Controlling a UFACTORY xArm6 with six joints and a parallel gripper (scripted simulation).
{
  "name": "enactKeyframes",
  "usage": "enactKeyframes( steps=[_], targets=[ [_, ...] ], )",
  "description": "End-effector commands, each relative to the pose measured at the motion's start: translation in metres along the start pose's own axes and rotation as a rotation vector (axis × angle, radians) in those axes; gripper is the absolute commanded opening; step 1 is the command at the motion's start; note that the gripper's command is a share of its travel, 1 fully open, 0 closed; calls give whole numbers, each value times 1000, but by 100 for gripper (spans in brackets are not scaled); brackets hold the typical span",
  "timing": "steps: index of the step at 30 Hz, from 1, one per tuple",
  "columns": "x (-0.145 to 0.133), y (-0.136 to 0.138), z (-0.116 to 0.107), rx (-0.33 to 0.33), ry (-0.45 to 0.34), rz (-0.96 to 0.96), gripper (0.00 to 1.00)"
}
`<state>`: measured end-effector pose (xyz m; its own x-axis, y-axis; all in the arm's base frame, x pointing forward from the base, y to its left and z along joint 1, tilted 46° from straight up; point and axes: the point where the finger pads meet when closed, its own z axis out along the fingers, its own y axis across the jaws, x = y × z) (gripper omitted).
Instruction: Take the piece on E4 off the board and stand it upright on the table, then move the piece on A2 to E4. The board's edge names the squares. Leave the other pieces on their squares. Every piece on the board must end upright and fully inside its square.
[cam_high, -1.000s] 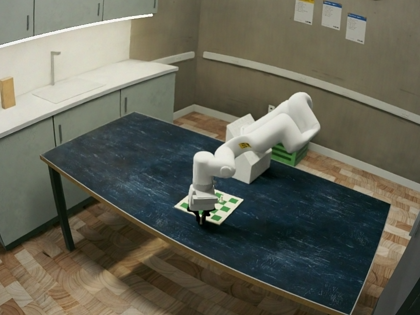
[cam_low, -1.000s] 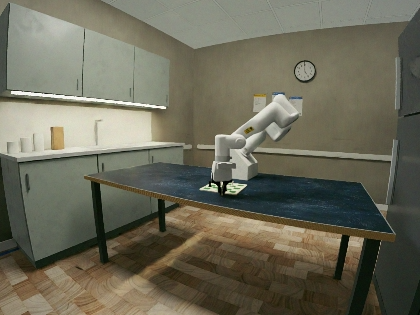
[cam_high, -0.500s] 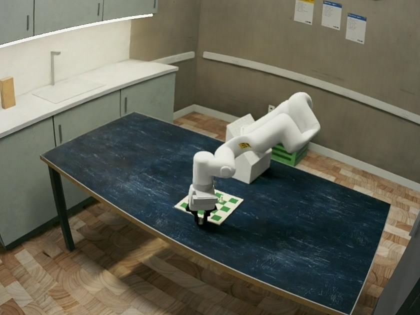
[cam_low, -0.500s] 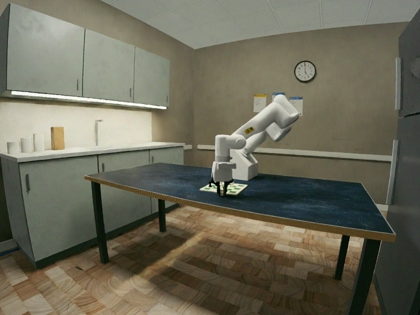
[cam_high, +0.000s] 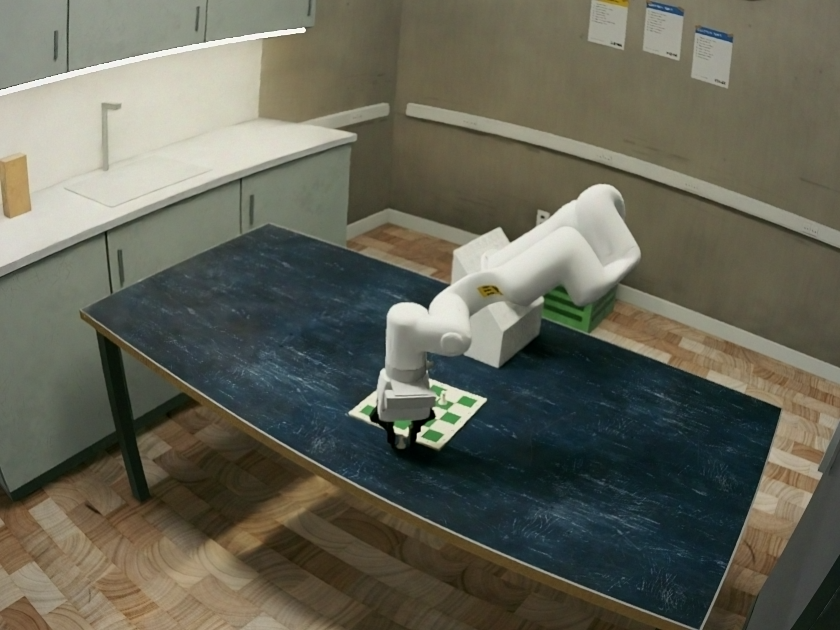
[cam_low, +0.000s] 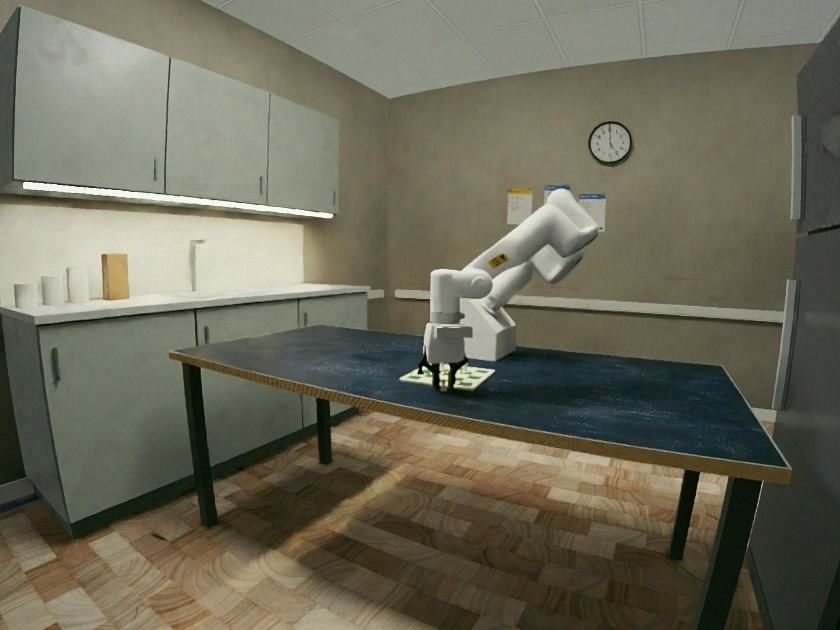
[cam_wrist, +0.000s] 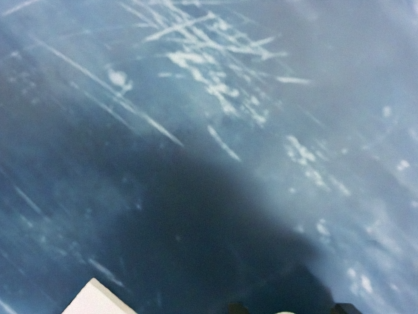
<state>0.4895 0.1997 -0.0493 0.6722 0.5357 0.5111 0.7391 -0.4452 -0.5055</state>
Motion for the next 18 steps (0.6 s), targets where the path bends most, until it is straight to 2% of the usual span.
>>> enactKeyframes(
  steps=[1, 6, 13, 15, 18],
  targets=[
    [1, 1, -4, -3, 2, -1, 35],
    [1, 1, -20, -3, 2, -1, 35],
    [1, 1, -57, -3, 2, -1, 35],
    [1, 1, -57, -3, 2, -1, 35],
    [1, 1, -72, -3, 2, -1, 35]
  ],
)
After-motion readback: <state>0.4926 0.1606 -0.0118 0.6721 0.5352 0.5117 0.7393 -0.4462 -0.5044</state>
